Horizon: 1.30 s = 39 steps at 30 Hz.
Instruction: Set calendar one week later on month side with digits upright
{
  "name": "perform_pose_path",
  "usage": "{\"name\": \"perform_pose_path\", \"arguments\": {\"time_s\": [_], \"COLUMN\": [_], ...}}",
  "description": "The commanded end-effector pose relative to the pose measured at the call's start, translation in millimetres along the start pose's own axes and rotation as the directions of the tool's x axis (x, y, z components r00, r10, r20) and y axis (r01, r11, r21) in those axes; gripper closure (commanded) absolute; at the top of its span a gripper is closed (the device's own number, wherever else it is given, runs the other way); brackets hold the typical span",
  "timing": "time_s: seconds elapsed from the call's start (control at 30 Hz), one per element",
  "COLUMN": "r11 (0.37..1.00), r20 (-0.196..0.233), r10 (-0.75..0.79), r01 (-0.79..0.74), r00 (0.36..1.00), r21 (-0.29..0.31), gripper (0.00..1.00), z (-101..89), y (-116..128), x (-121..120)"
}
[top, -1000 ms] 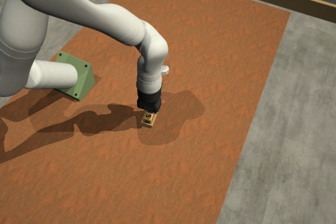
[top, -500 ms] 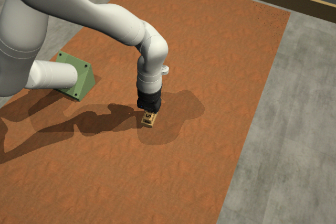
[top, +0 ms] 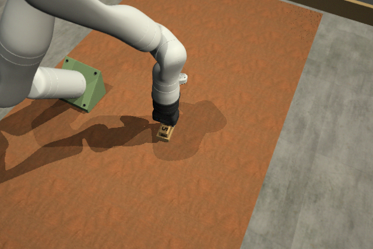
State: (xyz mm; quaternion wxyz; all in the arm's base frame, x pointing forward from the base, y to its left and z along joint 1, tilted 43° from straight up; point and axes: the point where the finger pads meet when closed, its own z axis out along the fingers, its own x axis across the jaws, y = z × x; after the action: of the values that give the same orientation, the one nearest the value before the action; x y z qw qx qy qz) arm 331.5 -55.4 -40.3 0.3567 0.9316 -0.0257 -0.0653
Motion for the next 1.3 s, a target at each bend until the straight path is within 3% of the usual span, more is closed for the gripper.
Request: {"name": "perform_pose_path", "arguments": {"time_s": [0.0,1.27], "r11": [1.000,1.000], "r20": [0.000,0.000], "r10": [0.000,0.000], "r01": [0.000,0.000], "r00": [1.000,1.000], "r21": [0.000,0.000], "gripper": [0.43,0.43], "z": [1.1,6.6], "y": [-0.1,-0.1], "x": [-0.1,-0.1]}}
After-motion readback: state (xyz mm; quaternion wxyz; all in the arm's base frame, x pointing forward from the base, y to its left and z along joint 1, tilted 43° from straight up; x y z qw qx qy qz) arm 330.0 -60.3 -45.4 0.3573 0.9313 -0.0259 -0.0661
